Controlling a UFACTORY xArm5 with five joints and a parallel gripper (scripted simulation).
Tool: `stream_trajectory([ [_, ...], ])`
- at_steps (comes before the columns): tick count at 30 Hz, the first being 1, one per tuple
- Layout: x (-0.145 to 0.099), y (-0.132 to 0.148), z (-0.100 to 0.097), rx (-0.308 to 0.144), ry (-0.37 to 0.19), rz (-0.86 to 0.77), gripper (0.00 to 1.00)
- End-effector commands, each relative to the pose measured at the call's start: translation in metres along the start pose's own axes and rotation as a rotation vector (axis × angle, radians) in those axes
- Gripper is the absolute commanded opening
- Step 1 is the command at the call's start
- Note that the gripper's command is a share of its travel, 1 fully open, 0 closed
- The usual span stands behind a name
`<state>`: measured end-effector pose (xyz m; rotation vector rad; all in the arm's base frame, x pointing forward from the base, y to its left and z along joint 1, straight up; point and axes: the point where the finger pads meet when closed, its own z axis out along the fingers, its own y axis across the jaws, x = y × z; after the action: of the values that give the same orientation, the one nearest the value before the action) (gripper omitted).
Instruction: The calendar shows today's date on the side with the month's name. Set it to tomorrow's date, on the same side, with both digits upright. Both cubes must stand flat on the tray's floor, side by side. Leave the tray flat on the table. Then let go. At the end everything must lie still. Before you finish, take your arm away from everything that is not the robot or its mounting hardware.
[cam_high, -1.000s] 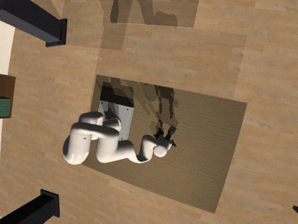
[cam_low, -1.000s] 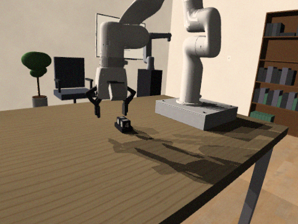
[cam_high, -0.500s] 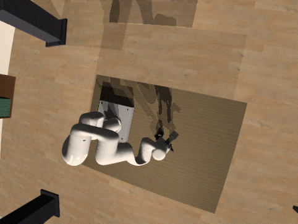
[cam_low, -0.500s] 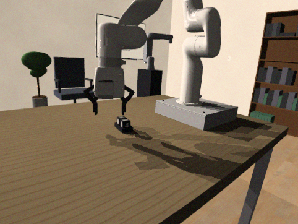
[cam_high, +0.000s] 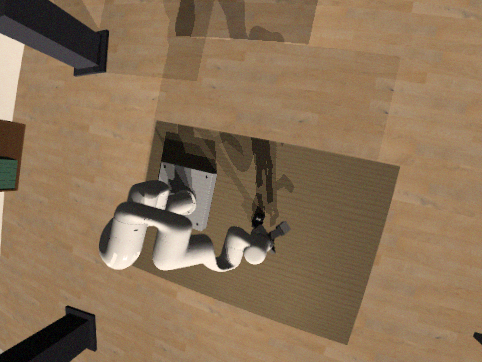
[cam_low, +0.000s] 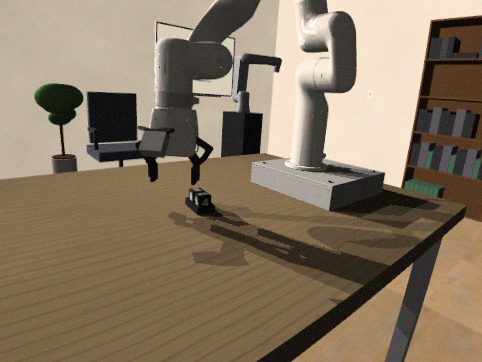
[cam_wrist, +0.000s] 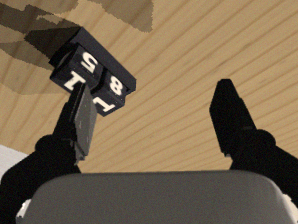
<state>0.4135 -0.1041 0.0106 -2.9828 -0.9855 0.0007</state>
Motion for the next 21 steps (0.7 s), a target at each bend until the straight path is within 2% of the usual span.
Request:
stream_trajectory([
  [1,-0.003,0.004,-0.001,-0.003,0.002,0.034,1.00],
  [9,-0.010,0.009,-0.001,-0.003,0.003,0.280,1.00],
  [11,-0.017,0.014,-0.001,-0.003,0.003,0.286,1.00],
  [21,-0.018,0.014,-0.001,-0.003,0.003,0.286,1.00],
])
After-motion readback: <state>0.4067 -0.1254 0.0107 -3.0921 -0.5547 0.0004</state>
